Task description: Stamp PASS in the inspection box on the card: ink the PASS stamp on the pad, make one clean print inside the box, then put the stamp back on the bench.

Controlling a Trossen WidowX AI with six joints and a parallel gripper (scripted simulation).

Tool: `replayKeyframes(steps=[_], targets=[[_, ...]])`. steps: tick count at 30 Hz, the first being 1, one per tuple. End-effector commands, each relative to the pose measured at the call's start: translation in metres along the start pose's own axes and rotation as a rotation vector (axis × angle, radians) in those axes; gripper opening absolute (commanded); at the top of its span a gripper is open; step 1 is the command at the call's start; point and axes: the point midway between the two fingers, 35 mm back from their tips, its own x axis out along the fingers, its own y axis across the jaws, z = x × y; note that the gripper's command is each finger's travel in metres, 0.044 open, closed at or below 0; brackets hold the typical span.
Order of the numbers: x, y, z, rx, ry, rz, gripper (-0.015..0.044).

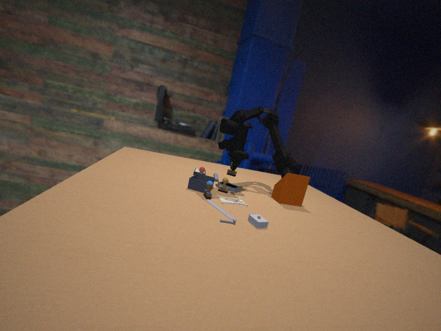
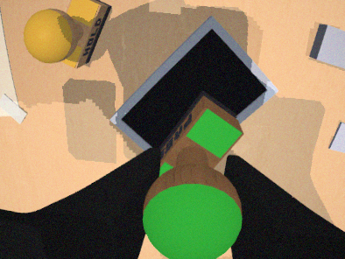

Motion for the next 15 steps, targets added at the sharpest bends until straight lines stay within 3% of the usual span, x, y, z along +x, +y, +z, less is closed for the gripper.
replayKeyframes(steps=[1, 15], targets=[[0.0031, 0.0006, 0.0001, -0.007, 0.000, 0.001, 0.0000], [0.0124, 0.0008, 0.0005, -0.007, -0.001, 0.000, 0.0000]])
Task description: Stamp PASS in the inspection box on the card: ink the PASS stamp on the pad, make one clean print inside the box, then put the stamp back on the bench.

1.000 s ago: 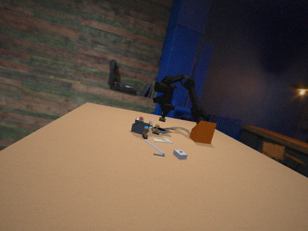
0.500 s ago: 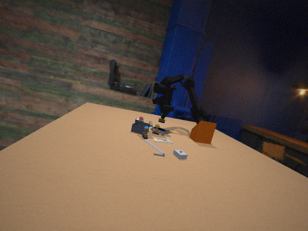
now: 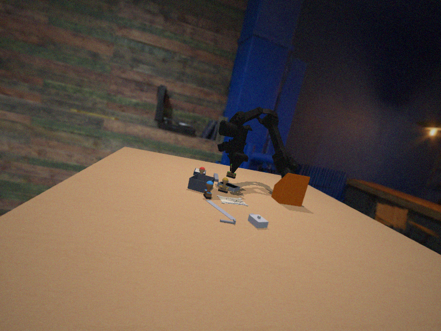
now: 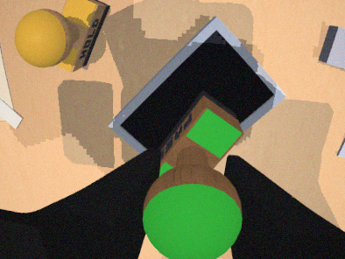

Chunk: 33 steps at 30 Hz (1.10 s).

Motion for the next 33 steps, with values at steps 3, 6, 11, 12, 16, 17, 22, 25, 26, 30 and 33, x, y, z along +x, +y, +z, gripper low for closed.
replayKeyframes(steps=[3, 6, 11, 12, 16, 17, 22, 25, 26, 30, 33], targets=[[0.005, 0.000, 0.000, -0.007, -0.002, -0.005, 0.0000], [0.007, 0.000, 0.000, -0.007, -0.002, -0.005, 0.0000], [0.010, 0.000, 0.000, -0.007, -0.003, -0.006, 0.0000], [0.011, 0.000, 0.000, -0.007, -0.003, -0.006, 0.0000], [0.013, 0.000, 0.000, -0.007, -0.003, -0.006, 0.0000], [0.014, 0.000, 0.000, -0.007, -0.003, -0.006, 0.0000], [0.017, 0.000, 0.000, -0.007, -0.003, -0.006, 0.0000], [0.019, -0.001, 0.000, -0.006, -0.002, -0.007, 0.0000], [0.020, -0.001, 0.000, -0.006, -0.002, -0.007, 0.0000], [0.022, -0.001, 0.000, -0.006, -0.002, -0.007, 0.0000], [0.024, -0.001, 0.000, -0.006, -0.002, -0.008, 0.0000]])
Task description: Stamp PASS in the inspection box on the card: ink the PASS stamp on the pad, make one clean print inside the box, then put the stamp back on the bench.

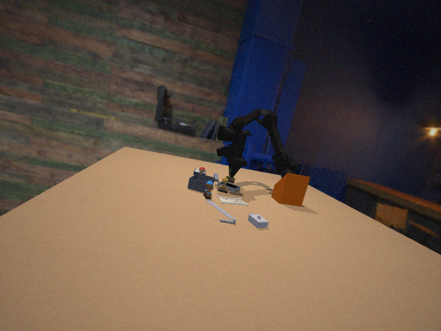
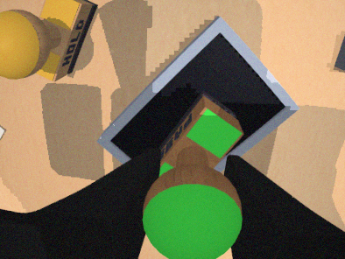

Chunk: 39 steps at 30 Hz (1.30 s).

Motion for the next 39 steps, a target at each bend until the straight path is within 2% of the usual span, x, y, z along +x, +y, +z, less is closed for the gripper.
replayKeyframes(steps=[1, 39], targets=[[0.003, 0.000, 0.000, -0.007, -0.002, -0.006, 0.0000], [0.017, -0.001, -0.001, 0.002, -0.002, -0.008, 0.0000]])
